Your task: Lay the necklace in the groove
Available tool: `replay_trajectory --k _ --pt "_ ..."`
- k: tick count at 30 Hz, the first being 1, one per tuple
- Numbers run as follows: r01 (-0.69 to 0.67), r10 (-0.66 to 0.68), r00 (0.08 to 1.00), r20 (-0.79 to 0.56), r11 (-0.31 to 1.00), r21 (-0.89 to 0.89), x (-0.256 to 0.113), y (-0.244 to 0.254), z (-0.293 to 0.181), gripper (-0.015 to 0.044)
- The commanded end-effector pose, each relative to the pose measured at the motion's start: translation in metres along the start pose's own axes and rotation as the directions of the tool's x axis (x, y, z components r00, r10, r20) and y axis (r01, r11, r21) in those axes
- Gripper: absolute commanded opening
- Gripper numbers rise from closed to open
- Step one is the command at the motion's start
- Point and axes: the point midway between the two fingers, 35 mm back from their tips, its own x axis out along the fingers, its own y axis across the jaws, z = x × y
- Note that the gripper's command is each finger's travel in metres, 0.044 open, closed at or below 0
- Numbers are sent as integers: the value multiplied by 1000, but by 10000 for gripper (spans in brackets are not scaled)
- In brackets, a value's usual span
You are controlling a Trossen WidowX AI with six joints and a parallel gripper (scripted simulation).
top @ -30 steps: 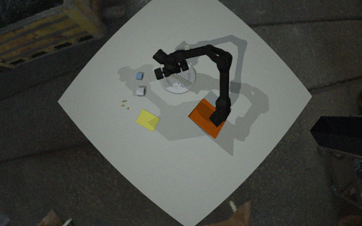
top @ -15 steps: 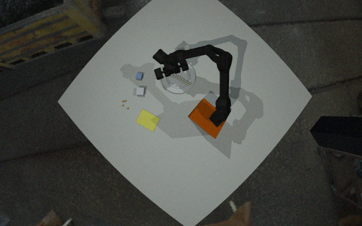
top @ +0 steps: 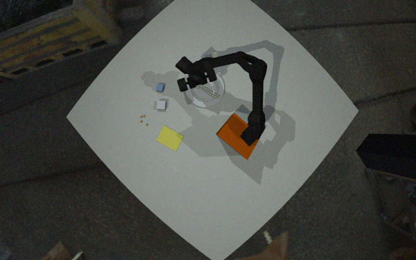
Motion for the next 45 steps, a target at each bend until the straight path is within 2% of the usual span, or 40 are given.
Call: replay_trajectory --k 1,19,30,41,45 --pt "0 0 1000 0 1000 1 0 0 0 0" --pt "3 -3 1000 0 1000 -8 -6 0 -1 0" --pt "5 -5 1000 0 1000 -8 -6 -32 3 0" --pt "5 -5 1000 0 1000 -8 -2 -33 3 0" --pt "3 -2 1000 2 1000 -7 -5 -31 3 105"
